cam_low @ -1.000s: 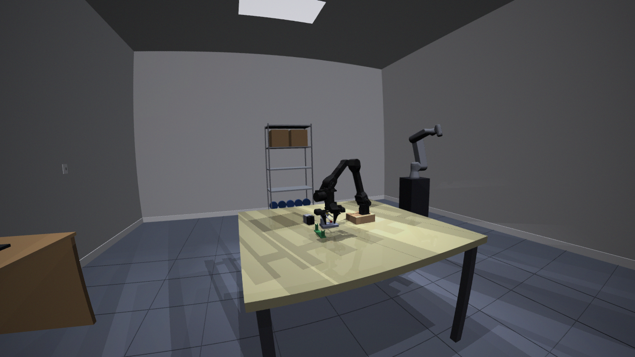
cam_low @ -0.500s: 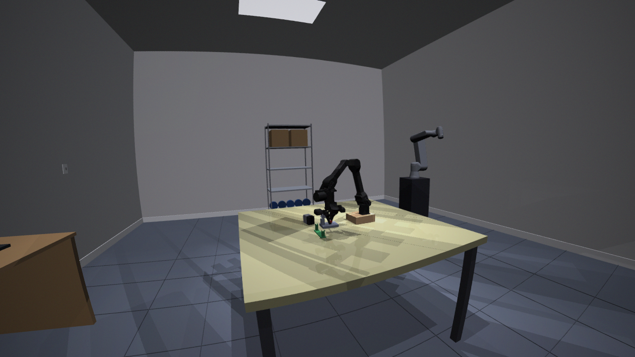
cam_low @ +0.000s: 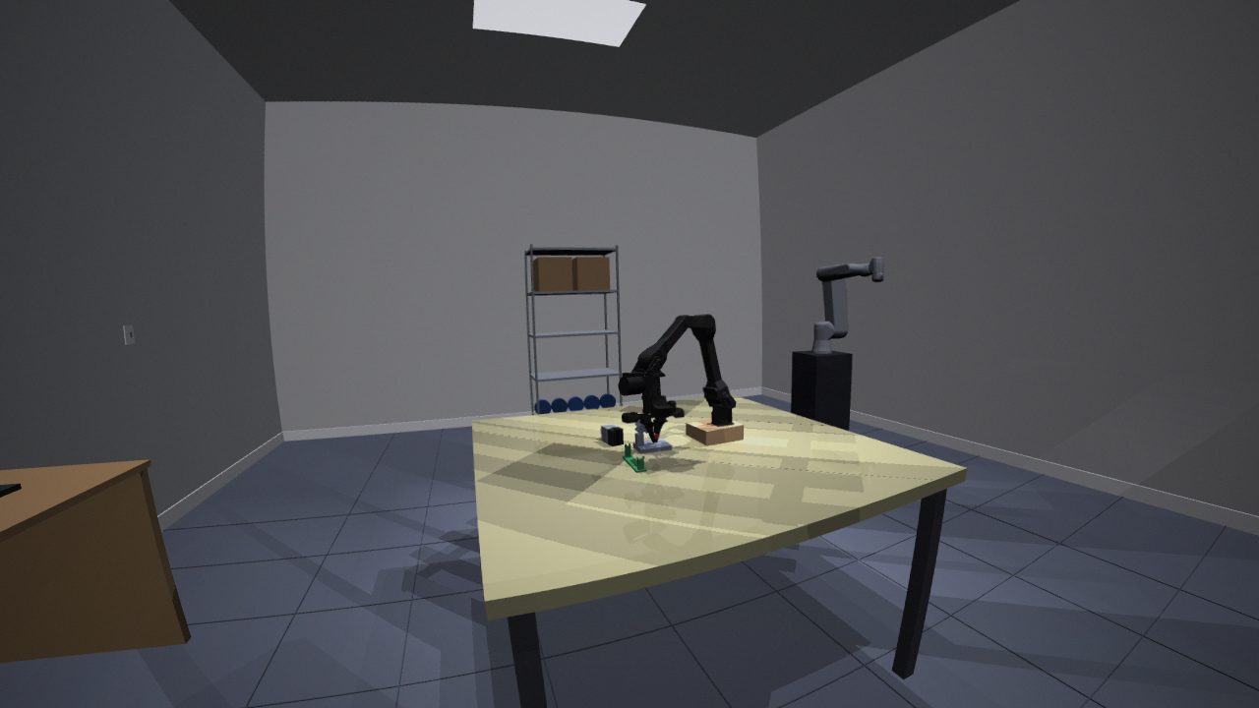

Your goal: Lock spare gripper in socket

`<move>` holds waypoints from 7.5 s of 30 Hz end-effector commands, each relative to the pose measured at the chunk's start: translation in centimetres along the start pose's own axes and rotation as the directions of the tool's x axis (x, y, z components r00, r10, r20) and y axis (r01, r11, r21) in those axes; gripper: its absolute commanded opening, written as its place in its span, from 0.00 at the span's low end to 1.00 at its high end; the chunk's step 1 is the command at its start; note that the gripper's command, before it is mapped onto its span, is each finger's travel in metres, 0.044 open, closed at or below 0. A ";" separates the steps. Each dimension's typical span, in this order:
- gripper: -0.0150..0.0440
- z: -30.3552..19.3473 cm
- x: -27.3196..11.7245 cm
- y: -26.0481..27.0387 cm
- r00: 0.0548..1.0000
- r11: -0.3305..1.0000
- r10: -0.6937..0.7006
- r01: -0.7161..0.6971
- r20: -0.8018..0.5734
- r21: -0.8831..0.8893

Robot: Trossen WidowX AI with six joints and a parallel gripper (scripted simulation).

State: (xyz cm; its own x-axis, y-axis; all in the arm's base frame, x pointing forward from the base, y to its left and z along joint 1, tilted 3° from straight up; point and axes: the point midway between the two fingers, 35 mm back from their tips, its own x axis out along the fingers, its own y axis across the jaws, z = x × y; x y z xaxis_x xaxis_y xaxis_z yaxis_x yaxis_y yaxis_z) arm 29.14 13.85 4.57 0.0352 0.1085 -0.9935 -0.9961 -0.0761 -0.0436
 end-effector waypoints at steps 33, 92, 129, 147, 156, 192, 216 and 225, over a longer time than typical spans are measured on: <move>0.25 2.6 -0.4 0.0 0.999 1.000 -0.003 0.003 0.045 -0.008; 0.25 7.4 -0.5 0.0 0.999 1.000 0.018 -0.018 0.035 -0.007; 0.25 9.9 -2.6 -3.1 0.999 0.999 0.037 -0.037 0.030 -0.013; 0.25 12.9 -2.5 -7.1 0.999 0.999 0.034 -0.034 0.033 -0.015; 0.25 12.9 -1.6 -7.3 0.999 0.999 0.034 -0.033 0.033 -0.016; 0.25 12.2 3.7 -7.4 0.999 0.999 0.034 -0.033 0.034 -0.017; 0.39 12.1 4.3 -7.3 0.999 0.999 0.035 -0.034 0.033 -0.014; 0.59 12.1 4.3 -7.3 0.999 0.999 0.035 -0.034 0.033 -0.014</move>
State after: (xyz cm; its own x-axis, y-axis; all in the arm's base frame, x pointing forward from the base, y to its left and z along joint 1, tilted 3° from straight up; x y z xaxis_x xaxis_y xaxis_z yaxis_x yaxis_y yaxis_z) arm 35.61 26.91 1.87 -0.0022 0.1381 -0.9904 -0.9955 -0.0940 -0.0109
